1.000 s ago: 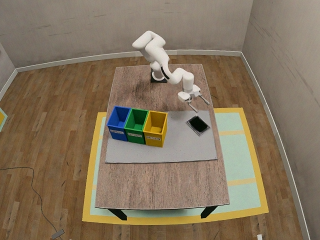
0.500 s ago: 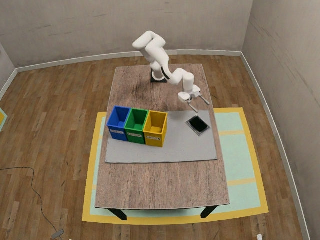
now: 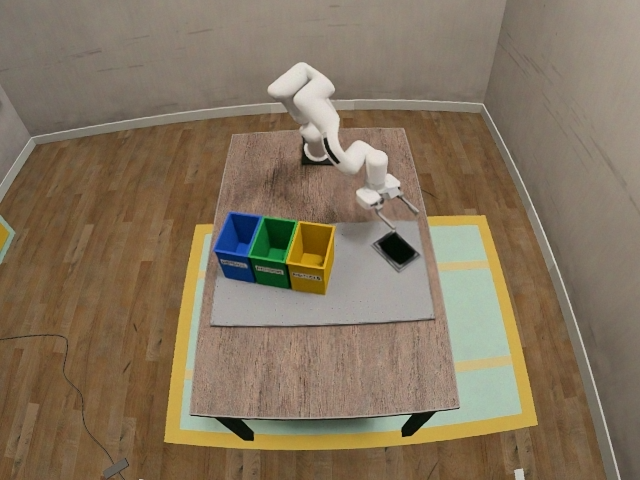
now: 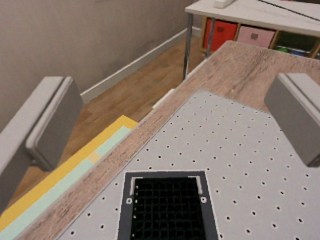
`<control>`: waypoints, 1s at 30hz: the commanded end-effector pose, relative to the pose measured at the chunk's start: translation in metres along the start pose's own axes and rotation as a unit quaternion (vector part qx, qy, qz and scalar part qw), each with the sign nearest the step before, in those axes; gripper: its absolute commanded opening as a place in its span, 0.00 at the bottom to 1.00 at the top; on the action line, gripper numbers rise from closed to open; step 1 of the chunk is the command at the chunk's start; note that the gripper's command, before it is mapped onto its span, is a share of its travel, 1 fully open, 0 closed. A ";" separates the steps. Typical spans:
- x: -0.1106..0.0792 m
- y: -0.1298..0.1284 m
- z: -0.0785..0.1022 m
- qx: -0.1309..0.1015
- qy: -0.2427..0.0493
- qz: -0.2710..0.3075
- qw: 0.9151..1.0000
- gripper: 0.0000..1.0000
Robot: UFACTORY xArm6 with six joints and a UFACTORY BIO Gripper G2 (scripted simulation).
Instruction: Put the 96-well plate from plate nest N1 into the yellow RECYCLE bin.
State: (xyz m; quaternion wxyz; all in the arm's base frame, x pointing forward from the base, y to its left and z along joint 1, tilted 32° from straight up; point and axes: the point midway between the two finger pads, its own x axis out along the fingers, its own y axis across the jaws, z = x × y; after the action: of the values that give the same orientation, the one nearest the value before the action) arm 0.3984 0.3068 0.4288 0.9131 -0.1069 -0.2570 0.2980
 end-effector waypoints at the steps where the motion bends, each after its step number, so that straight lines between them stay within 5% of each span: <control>1: 0.001 0.000 -0.005 0.000 -0.002 0.000 1.000 0.37; 30: 0.001 0.000 -0.047 0.000 -0.002 0.000 1.000 0.37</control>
State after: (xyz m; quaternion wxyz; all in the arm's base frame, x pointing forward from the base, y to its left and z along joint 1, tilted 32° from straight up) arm 0.4225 0.3048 0.3900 0.9132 -0.1072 -0.2563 0.2981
